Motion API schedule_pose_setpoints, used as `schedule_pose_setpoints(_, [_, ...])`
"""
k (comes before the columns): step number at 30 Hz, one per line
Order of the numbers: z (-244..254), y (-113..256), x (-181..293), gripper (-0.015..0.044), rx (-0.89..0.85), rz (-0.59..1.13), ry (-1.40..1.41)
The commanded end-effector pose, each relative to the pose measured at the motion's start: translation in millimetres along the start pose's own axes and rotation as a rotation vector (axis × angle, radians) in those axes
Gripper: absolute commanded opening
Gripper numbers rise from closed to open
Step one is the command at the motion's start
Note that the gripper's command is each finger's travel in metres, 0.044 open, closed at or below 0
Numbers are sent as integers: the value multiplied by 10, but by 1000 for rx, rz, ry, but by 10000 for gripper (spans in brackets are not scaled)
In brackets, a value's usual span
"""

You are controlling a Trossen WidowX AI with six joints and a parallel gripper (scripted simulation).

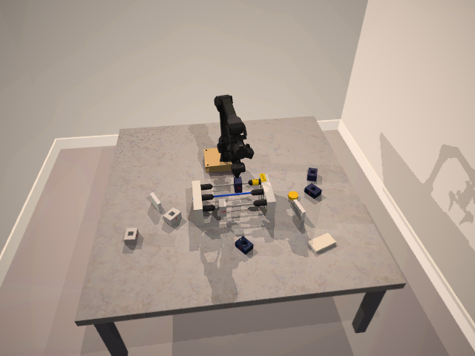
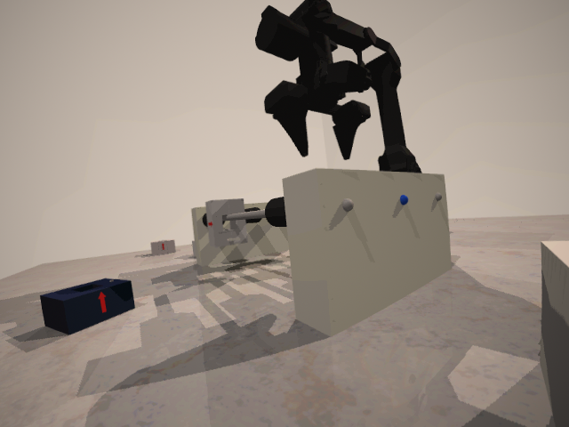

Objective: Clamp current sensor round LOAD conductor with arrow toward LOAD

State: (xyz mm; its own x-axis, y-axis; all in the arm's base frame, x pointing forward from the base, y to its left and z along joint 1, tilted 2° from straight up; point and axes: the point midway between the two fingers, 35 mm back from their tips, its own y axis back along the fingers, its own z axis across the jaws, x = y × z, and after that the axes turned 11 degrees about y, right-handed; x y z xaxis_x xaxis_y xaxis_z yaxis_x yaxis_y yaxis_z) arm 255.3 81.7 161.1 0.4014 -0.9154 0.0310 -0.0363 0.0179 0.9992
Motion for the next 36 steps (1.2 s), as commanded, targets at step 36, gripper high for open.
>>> schedule_pose_setpoints(36, [770,-119,-709,440,631,196,-1259])
